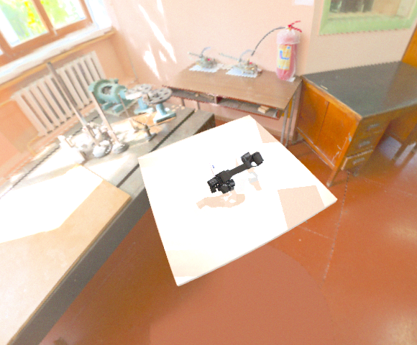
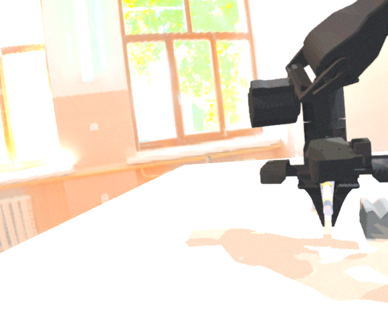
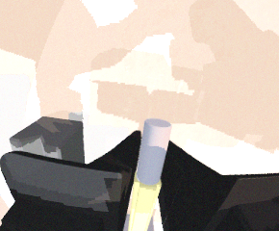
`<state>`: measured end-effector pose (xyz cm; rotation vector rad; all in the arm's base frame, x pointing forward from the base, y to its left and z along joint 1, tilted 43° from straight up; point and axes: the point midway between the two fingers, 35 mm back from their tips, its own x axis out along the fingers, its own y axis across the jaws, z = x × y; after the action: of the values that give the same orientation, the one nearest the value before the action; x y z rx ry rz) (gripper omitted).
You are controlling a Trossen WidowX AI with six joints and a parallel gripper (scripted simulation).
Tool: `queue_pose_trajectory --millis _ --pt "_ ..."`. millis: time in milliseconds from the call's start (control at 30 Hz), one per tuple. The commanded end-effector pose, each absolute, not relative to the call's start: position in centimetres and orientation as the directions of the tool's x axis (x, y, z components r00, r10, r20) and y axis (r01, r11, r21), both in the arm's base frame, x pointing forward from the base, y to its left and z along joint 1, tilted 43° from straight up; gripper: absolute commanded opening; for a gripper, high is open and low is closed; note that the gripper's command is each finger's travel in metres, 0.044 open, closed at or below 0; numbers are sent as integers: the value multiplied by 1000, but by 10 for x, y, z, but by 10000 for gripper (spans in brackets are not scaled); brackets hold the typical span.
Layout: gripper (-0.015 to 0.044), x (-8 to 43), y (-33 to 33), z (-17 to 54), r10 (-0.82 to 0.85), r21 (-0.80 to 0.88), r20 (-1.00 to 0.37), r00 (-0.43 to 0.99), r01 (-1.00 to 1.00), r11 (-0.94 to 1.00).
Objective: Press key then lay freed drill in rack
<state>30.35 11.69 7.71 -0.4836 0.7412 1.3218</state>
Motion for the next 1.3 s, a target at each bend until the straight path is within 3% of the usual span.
queue_pose_trajectory --millis 0,1267 --pt "0 303 114 79 685 84 -724 78 -976 201" --pt "0 300 98 92 685 84 -725 78 -976 201"
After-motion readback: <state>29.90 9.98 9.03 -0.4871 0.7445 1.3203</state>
